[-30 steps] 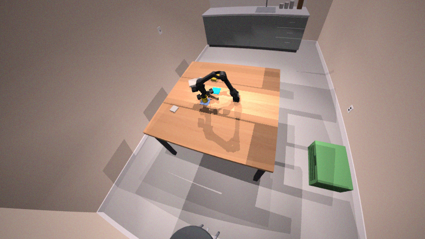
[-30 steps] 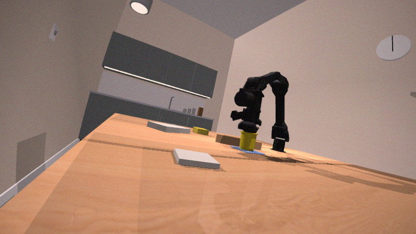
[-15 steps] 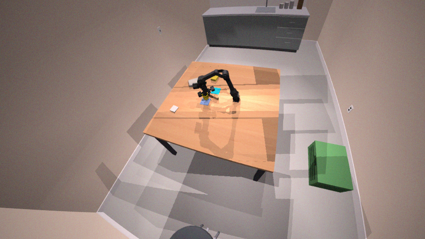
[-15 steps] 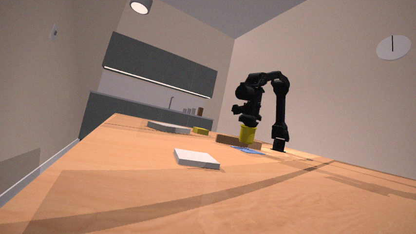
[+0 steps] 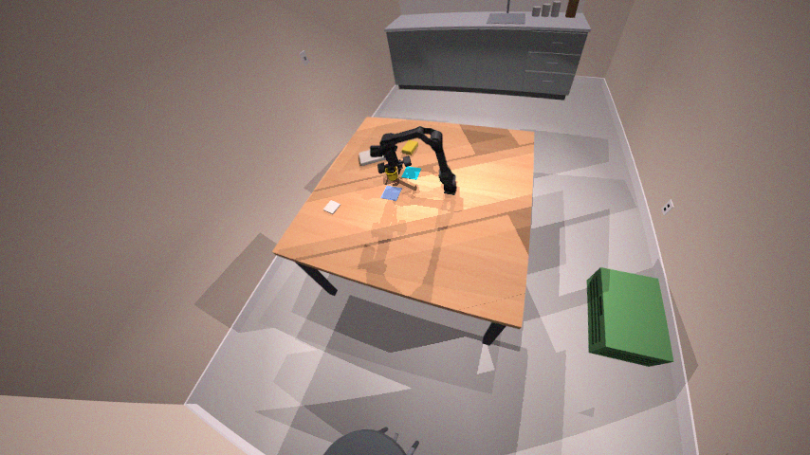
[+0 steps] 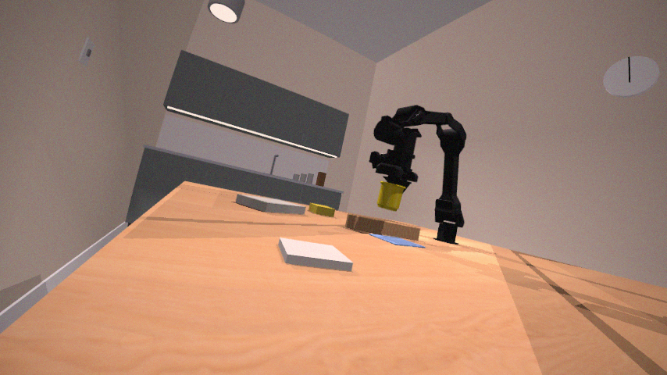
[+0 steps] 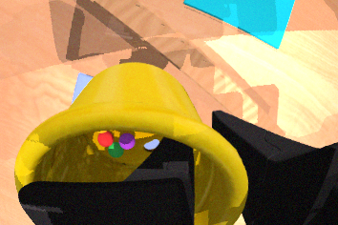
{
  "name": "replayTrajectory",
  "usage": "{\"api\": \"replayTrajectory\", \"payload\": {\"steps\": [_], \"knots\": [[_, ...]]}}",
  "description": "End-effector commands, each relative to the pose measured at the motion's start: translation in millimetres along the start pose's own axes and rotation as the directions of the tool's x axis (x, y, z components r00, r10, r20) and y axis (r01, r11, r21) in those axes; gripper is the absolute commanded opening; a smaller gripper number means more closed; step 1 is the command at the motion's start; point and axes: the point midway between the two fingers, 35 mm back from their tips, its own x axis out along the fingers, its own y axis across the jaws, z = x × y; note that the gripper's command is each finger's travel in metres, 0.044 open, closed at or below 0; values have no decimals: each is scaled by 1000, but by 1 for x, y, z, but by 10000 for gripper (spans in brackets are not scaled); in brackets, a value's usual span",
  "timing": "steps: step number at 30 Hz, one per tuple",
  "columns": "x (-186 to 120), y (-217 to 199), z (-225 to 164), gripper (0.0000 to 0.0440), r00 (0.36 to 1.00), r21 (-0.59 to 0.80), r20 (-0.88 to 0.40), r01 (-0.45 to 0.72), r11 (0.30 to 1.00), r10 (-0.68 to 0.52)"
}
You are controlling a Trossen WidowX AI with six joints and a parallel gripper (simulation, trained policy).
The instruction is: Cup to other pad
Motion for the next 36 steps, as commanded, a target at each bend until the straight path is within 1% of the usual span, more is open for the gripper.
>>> {"api": "replayTrajectory", "payload": {"steps": [1, 9, 17, 36], "knots": [[-4, -3, 7, 3, 1000, 31, 5, -16, 999, 16], [-8, -12, 30, 0, 998, 98, 30, -56, 994, 54], [-6, -23, 50, 0, 995, 158, 55, -88, 984, 80], [19, -54, 79, 0, 990, 269, 93, -124, 955, 102]]}}
